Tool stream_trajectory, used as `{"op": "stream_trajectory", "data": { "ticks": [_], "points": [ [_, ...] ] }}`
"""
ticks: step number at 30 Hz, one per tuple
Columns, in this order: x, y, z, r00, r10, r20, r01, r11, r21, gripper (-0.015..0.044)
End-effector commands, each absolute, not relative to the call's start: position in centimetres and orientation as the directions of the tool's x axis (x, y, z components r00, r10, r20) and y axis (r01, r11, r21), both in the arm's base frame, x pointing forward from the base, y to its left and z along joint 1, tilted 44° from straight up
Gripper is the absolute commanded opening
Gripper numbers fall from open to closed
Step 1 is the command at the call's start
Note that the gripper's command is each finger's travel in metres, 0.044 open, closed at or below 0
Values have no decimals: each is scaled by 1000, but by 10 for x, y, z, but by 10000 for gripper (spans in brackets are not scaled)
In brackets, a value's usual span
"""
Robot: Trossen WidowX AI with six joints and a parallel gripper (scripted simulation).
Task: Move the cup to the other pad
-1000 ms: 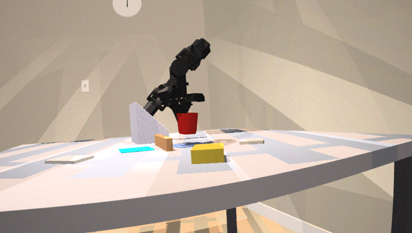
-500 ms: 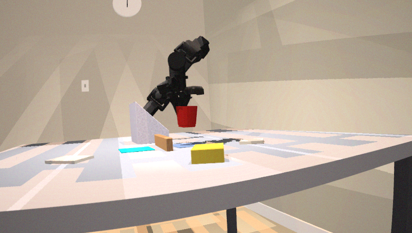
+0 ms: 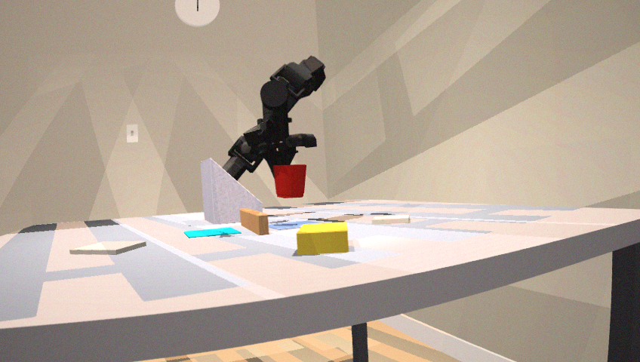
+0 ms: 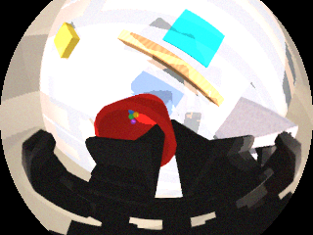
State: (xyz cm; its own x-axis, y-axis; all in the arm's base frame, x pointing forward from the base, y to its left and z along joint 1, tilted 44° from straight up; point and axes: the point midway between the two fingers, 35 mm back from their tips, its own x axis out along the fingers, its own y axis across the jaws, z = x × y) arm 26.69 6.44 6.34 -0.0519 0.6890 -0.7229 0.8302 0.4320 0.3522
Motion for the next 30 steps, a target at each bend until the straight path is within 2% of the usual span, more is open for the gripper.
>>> {"op": "stream_trajectory", "data": {
  "ticks": [1,30],
  "points": [
    [267,62,61,-52,688,-724,829,433,353,0],
    [268,4,10,-49,681,-730,826,439,354,0]
  ]
}}
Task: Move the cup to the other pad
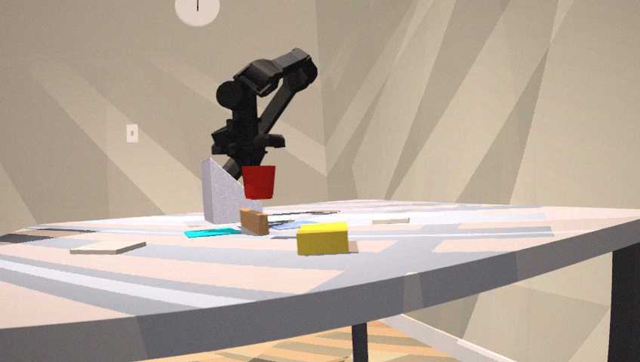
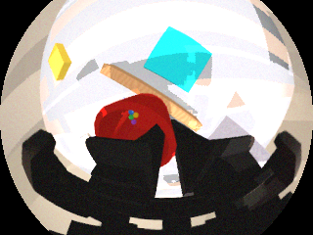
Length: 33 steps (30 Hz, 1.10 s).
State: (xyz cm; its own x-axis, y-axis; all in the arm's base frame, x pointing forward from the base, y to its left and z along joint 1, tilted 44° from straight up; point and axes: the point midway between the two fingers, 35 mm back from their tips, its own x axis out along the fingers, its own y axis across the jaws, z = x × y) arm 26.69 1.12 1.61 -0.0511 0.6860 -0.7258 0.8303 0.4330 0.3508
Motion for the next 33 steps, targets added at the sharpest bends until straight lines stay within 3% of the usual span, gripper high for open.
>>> {"op": "stream_trajectory", "data": {
  "ticks": [1,33],
  "points": [
    [268,2,9,-49,681,-730,826,439,353,0],
    [267,-56,-42,-48,678,-734,826,440,352,0]
  ]
}}
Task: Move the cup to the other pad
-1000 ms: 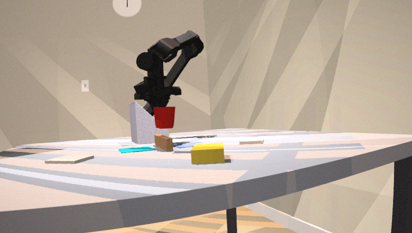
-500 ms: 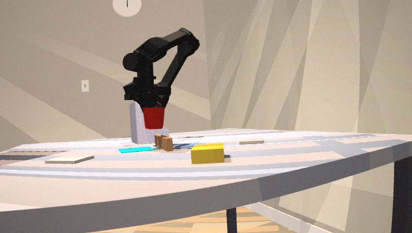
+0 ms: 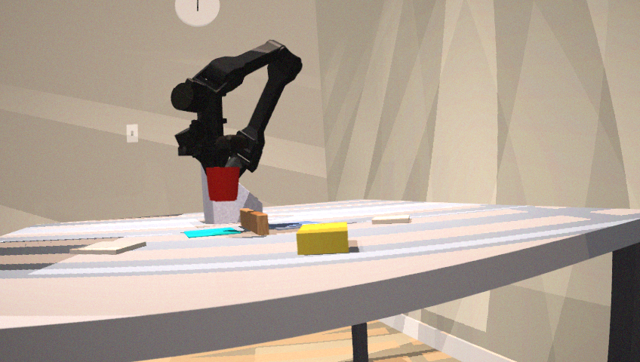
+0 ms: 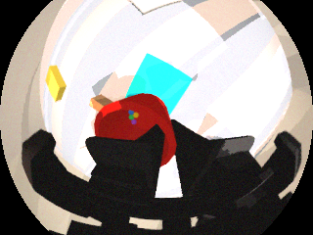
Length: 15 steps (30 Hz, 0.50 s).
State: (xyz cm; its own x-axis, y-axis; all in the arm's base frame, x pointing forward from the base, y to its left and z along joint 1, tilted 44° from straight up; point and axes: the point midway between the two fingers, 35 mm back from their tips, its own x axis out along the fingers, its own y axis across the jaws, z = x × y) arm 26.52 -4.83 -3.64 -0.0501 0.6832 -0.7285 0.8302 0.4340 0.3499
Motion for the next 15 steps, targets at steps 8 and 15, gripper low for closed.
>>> {"op": "stream_trajectory", "data": {
  "ticks": [8,15],
  "points": [
    [267,-69,-53,-48,677,-735,825,441,352,0],
    [267,-72,-58,-48,677,-735,825,441,352,0]
  ]
}}
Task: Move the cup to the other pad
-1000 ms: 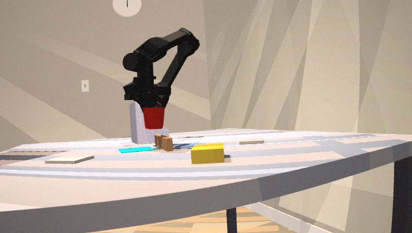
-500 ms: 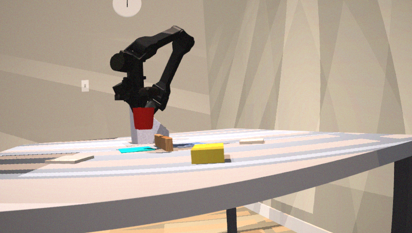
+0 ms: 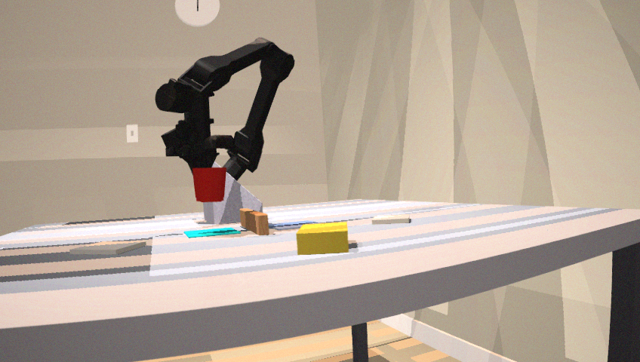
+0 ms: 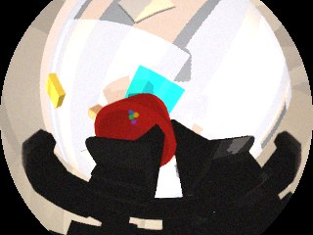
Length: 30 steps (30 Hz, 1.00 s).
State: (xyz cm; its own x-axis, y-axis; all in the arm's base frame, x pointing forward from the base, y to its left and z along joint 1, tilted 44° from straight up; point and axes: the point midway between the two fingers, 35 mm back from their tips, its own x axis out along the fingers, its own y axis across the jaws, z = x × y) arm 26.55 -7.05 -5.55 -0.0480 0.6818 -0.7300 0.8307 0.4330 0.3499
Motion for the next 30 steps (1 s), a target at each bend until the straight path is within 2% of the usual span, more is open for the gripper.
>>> {"op": "stream_trajectory", "data": {
  "ticks": [1,30],
  "points": [
    [267,-71,-59,-48,677,-735,825,441,352,0],
    [265,-37,-98,-47,678,-733,825,440,354,0]
  ]
}}
